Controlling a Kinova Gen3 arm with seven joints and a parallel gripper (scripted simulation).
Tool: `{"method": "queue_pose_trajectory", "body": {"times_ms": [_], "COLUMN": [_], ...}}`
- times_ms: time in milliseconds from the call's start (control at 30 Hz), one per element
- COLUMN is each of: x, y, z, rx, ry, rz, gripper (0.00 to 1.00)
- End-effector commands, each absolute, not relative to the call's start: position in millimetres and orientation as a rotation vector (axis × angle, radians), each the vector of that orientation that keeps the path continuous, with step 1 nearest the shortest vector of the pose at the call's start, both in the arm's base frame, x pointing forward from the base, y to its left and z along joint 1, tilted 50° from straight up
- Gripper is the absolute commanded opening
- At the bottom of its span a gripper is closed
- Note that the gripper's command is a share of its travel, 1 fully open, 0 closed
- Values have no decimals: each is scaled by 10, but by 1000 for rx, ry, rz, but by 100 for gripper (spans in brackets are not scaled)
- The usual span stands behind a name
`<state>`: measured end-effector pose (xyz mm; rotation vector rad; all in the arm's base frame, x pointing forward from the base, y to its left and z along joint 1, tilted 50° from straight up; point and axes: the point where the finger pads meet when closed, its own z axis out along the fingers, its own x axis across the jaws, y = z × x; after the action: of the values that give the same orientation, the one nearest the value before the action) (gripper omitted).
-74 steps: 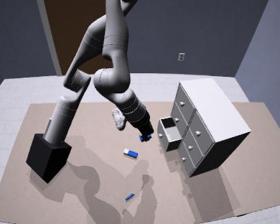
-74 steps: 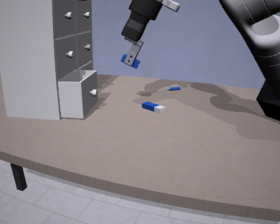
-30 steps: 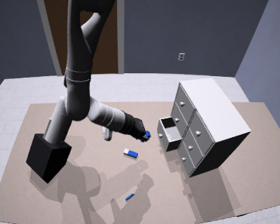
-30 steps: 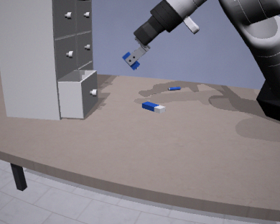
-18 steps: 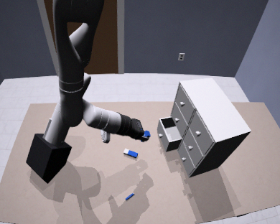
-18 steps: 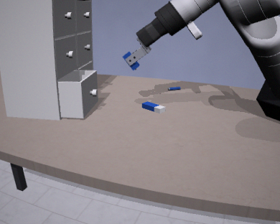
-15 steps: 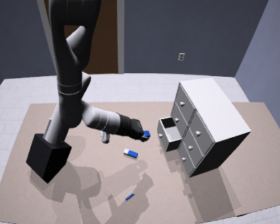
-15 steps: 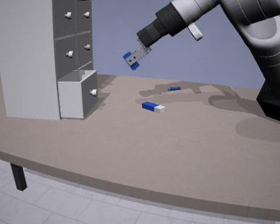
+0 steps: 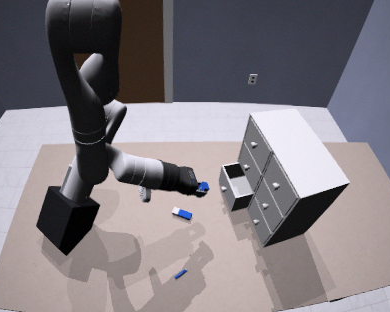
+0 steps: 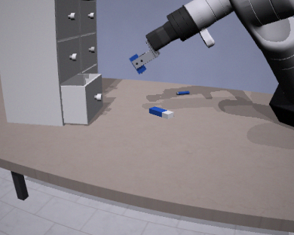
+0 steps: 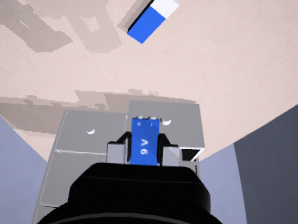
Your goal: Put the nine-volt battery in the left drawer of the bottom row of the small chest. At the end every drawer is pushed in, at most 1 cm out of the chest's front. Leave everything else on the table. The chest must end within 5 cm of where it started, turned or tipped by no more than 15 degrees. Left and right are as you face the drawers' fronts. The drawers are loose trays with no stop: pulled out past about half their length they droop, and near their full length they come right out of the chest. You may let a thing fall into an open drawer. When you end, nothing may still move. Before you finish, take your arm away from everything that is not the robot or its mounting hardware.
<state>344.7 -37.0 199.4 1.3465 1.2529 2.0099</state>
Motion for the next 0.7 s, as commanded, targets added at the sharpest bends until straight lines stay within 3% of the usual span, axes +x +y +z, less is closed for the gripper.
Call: {"method": "queue_pose_trajectory", "body": {"times_ms": [0,667], "x": [3437,3435], "y": [-379,-383], "z": [2010,2013], "rx": [1343,1328], "ry": [1221,1198], "rz": [2020,2023], "gripper": [51,51]}}
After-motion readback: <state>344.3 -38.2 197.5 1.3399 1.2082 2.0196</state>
